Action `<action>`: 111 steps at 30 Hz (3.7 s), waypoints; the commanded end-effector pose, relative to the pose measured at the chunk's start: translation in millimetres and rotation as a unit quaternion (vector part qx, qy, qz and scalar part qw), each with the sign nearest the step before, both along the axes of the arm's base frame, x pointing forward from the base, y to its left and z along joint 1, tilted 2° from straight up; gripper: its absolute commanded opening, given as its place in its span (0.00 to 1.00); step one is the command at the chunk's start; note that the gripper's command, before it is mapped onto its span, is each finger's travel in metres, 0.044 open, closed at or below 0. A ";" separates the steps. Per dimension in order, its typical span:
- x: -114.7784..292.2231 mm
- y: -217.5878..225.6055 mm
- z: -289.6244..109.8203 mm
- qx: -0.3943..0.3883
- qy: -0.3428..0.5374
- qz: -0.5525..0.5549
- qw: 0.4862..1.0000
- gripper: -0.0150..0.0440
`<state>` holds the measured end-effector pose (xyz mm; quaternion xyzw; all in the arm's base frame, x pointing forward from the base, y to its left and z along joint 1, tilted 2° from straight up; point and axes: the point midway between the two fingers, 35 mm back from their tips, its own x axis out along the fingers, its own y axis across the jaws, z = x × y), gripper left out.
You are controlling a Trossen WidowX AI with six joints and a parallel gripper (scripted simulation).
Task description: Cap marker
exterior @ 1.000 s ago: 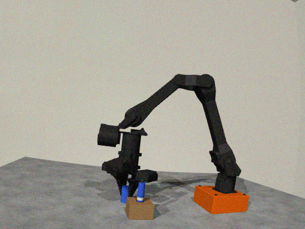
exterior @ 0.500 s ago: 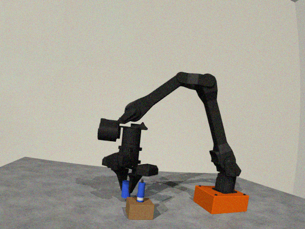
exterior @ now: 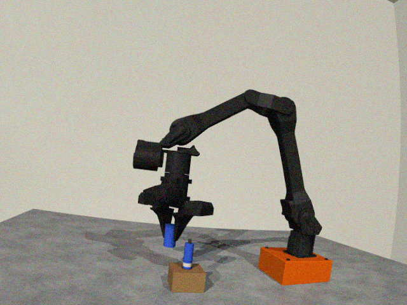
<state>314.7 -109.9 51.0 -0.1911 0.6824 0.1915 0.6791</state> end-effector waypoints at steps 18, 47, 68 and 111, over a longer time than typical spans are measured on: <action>4.1 74.0 43.7 0.005 -0.003 0.001 1.000 0.25; -2.1 110.8 49.4 0.006 -0.002 0.001 1.000 0.25; -1.9 111.1 15.0 0.006 -0.002 0.001 1.000 0.25; -1.0 110.5 25.6 0.005 -0.001 0.002 1.000 1.00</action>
